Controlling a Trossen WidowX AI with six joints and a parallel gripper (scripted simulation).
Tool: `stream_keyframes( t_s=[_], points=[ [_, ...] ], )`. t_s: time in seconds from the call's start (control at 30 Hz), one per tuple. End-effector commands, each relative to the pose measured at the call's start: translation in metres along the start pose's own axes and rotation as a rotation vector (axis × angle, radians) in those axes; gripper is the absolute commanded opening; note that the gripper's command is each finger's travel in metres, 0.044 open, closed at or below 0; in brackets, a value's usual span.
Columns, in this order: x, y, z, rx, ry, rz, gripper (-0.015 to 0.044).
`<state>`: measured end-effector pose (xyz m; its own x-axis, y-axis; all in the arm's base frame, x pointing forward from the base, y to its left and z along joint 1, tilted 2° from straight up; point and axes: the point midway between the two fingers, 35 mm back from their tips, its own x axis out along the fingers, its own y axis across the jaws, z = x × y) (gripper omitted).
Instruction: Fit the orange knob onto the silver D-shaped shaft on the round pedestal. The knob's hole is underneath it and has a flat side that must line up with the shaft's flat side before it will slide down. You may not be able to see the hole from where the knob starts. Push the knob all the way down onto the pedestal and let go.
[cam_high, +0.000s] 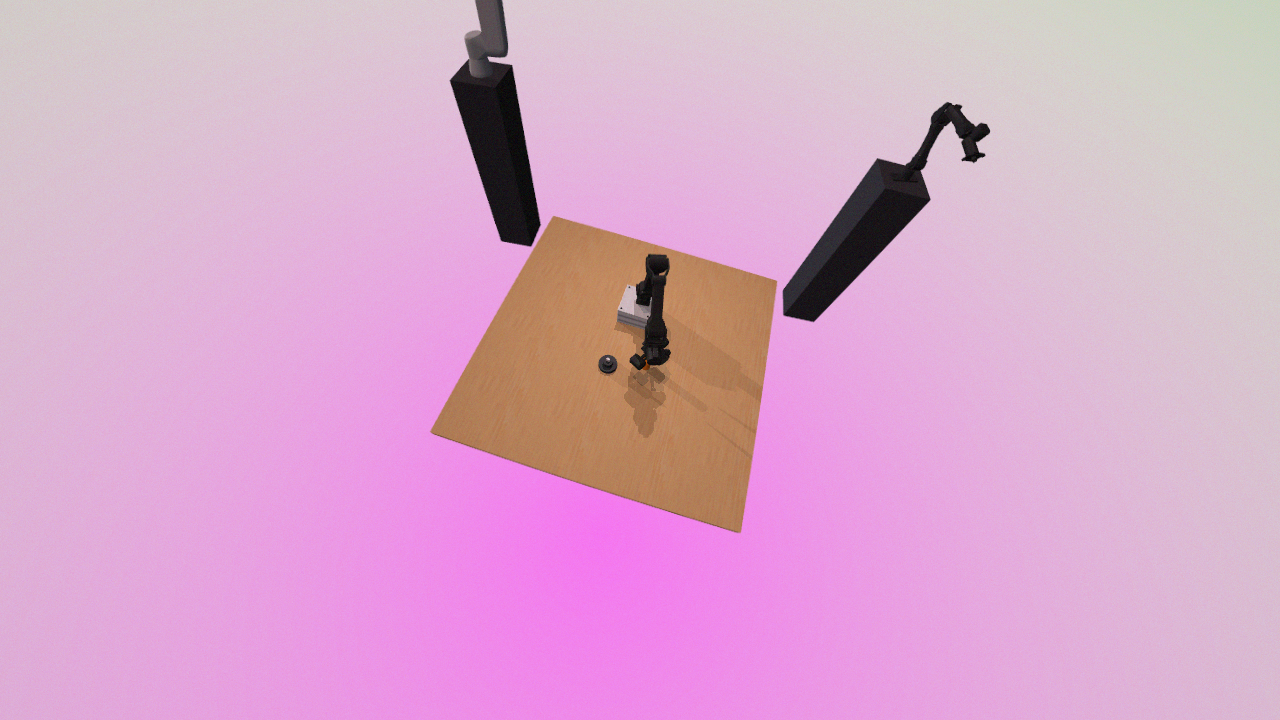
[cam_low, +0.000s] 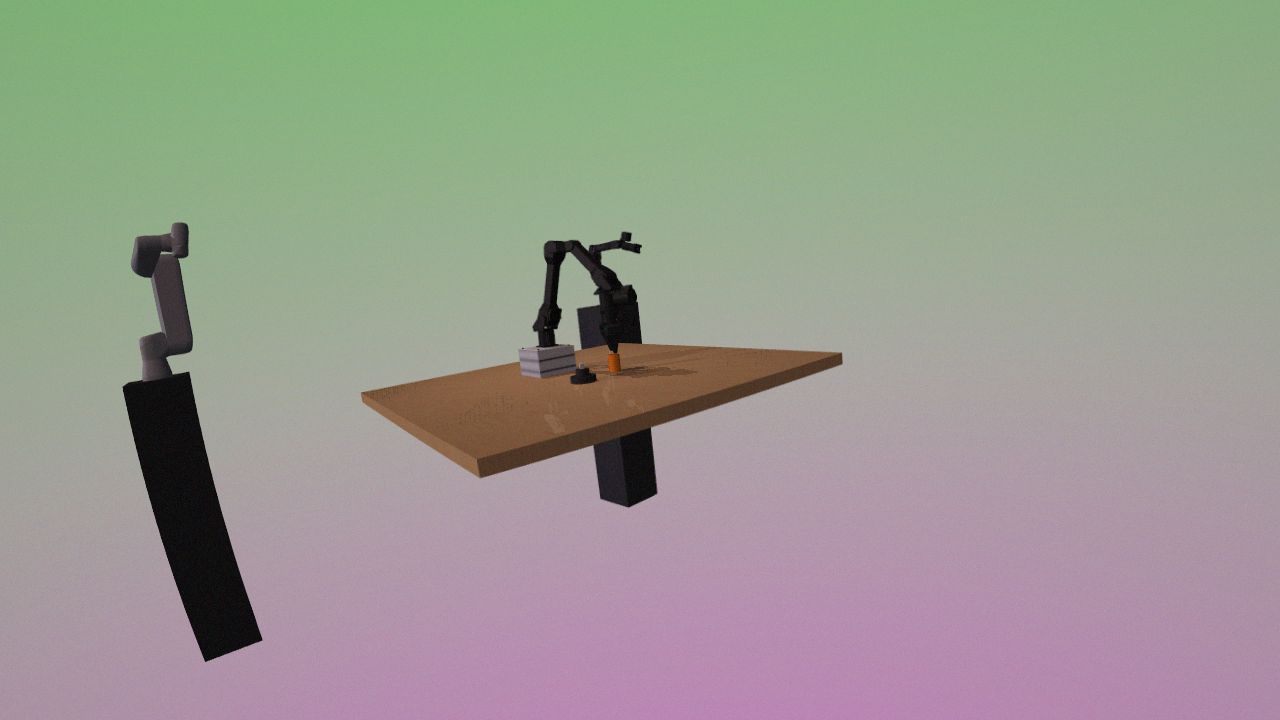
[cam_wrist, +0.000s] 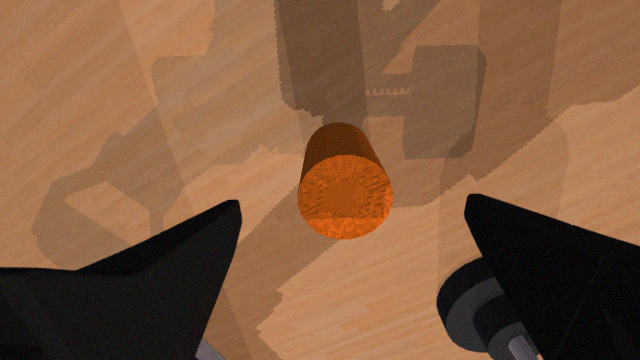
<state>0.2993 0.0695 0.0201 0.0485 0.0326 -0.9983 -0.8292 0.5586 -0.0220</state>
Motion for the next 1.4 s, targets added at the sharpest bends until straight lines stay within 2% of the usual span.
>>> stream_keyframes(
  t_s=[0.0,1.13,1.37],
  points=[
    [0.009,0.001,0.0,-0.003,0.003,0.007,0.044],
    [0.061,0.003,-0.002,-0.003,0.004,0.008,0.044],
    [0.061,0.003,-0.002,-0.003,0.004,0.008,0.0256]
  ],
)
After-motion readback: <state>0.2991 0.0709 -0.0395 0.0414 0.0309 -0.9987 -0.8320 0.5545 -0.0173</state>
